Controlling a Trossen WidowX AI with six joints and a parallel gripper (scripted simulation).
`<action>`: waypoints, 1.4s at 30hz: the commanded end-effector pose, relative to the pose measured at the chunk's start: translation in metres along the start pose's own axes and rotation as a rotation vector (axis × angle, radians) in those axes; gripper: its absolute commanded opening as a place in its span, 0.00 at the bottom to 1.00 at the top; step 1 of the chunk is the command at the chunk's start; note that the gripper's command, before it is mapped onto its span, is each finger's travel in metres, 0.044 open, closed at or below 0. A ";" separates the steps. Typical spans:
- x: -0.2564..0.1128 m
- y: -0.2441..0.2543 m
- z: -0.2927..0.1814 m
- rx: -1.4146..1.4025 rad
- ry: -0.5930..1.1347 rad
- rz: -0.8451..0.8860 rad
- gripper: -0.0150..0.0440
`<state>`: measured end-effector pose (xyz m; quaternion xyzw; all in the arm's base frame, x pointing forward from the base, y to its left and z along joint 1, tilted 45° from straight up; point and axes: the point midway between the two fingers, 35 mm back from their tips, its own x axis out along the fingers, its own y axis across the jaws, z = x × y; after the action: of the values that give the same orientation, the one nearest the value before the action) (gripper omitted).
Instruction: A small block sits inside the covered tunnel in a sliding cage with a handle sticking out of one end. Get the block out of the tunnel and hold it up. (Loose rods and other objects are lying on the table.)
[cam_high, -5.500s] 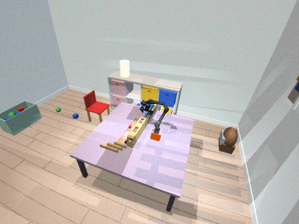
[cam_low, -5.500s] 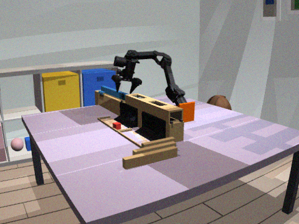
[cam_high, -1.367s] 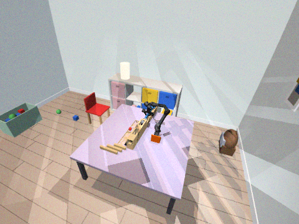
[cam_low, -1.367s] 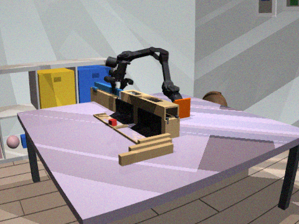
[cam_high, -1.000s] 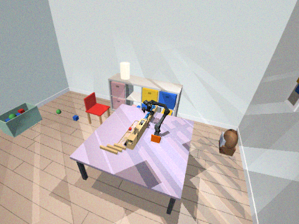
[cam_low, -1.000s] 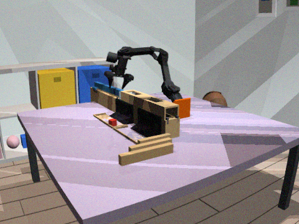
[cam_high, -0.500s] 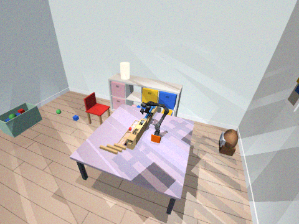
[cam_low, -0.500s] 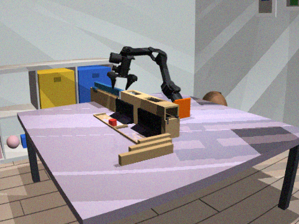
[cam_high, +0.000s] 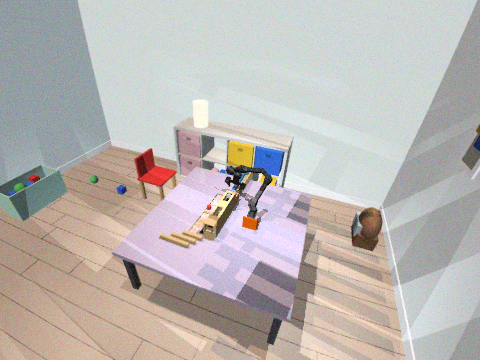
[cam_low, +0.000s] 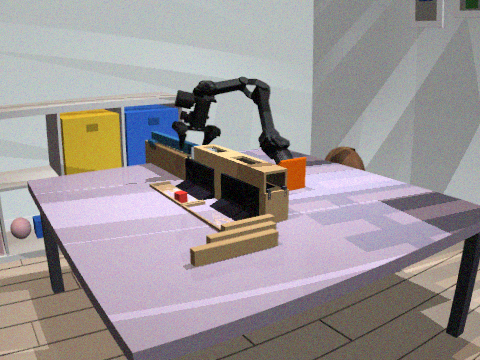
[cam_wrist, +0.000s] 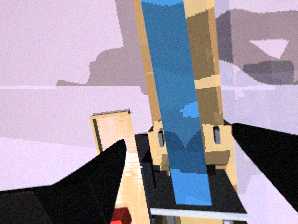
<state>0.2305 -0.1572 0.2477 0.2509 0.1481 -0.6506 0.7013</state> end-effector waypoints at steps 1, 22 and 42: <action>0.007 -0.004 -0.003 -0.008 0.004 -0.001 1.00; 0.005 -0.001 0.000 0.000 -0.001 0.000 0.32; 0.011 0.001 0.027 -0.044 0.026 0.007 0.34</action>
<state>0.2293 -0.1825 0.2661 0.2447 0.1702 -0.6414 0.7069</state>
